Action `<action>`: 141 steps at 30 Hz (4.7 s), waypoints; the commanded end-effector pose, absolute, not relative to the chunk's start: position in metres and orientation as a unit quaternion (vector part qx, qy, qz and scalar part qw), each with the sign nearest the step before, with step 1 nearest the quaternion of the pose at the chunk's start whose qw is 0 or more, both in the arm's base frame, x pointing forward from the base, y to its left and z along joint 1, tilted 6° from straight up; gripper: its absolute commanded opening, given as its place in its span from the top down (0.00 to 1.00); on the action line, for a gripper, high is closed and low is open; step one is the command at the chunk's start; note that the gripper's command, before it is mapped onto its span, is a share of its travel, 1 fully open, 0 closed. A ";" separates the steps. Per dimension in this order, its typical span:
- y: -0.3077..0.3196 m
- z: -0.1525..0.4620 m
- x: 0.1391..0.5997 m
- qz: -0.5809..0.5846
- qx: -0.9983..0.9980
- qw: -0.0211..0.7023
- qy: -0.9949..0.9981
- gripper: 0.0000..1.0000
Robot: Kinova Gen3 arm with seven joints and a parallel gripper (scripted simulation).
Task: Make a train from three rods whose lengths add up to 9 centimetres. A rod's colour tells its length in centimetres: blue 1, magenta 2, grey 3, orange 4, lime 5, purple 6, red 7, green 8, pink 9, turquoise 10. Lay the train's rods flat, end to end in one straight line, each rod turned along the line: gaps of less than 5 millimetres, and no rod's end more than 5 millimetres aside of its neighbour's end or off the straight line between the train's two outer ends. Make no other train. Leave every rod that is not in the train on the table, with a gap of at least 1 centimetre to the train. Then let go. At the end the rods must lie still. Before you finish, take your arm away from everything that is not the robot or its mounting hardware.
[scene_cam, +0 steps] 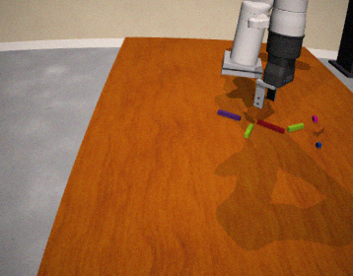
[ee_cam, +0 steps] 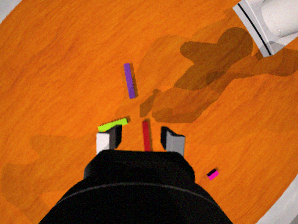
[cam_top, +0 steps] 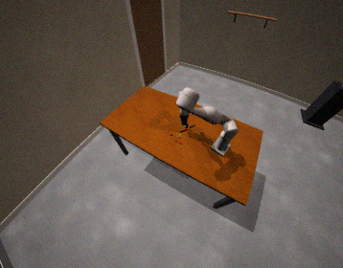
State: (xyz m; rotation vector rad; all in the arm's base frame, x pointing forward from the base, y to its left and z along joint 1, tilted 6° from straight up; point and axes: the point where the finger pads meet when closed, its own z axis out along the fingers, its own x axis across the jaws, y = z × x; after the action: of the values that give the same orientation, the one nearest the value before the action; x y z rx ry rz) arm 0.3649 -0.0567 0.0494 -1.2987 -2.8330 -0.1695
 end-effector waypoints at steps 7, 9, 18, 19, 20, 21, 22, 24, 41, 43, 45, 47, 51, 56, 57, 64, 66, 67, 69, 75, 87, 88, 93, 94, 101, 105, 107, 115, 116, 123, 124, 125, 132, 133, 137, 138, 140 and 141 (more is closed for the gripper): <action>-0.057 0.050 0.365 -0.055 -0.416 0.010 -0.908 0.00; -0.057 0.050 0.365 -0.055 -0.416 0.010 -0.908 0.00; -0.057 0.050 0.365 -0.055 -0.416 0.010 -0.908 0.00; -0.057 0.050 0.365 -0.055 -0.416 0.010 -0.908 0.00; -0.057 0.050 0.365 -0.055 -0.416 0.010 -0.908 0.00; -0.057 0.050 0.365 -0.055 -0.416 0.010 -0.908 0.00; -0.057 0.050 0.365 -0.055 -0.416 0.010 -0.908 0.00; -0.057 0.050 0.365 -0.055 -0.416 0.010 -0.908 0.00; -0.057 0.050 0.365 -0.055 -0.416 0.010 -0.908 0.00; -0.057 0.050 0.365 -0.055 -0.416 0.010 -0.908 0.00; -0.057 0.050 0.365 -0.055 -0.416 0.010 -0.908 0.00; -0.057 0.050 0.365 -0.055 -0.416 0.010 -0.908 0.00; -0.057 0.050 0.365 -0.055 -0.416 0.010 -0.908 0.00; -0.057 0.050 0.365 -0.055 -0.416 0.010 -0.908 0.00; -0.057 0.050 0.365 -0.055 -0.416 0.010 -0.908 0.00; -0.057 0.050 0.365 -0.055 -0.416 0.010 -0.908 0.00; -0.057 0.050 0.365 -0.055 -0.416 0.010 -0.908 0.00; -0.057 0.050 0.365 -0.055 -0.416 0.010 -0.908 0.00; -0.057 0.050 0.365 -0.055 -0.416 0.010 -0.908 0.00; -0.057 0.050 0.365 -0.055 -0.416 0.010 -0.908 0.00; -0.051 0.051 0.372 -0.054 -0.435 0.011 -0.899 0.00; -0.049 0.051 0.374 -0.054 -0.442 0.012 -0.895 0.00; -0.041 0.053 0.384 -0.053 -0.468 0.014 -0.882 0.00; -0.037 0.053 0.387 -0.053 -0.478 0.014 -0.876 0.00; -0.002 0.060 0.418 -0.051 -0.562 0.020 -0.825 0.00; 0.021 0.065 0.435 -0.050 -0.606 0.022 -0.793 0.00; 0.032 0.067 0.442 -0.050 -0.624 0.023 -0.779 0.00; 0.054 0.071 0.455 -0.050 -0.658 0.025 -0.751 0.00; 0.056 0.072 0.456 -0.050 -0.660 0.025 -0.749 0.00; 0.058 0.072 0.458 -0.050 -0.664 0.025 -0.746 0.46; 0.058 0.072 0.458 -0.050 -0.664 0.025 -0.746 0.46; 0.058 0.072 0.458 -0.050 -0.664 0.025 -0.746 0.46; 0.058 0.072 0.458 -0.050 -0.664 0.025 -0.746 0.46; 0.058 0.072 0.458 -0.050 -0.664 0.025 -0.746 0.46; 0.058 0.072 0.458 -0.050 -0.664 0.025 -0.746 0.46; 0.058 0.072 0.458 -0.050 -0.664 0.025 -0.746 0.46; 0.058 0.072 0.458 -0.050 -0.664 0.025 -0.746 0.46; 0.058 0.072 0.458 -0.050 -0.664 0.025 -0.746 0.46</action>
State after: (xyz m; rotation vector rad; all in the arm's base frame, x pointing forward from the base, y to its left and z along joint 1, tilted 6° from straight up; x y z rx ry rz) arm 0.4572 0.0584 0.0714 -2.0526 -2.3058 -0.1520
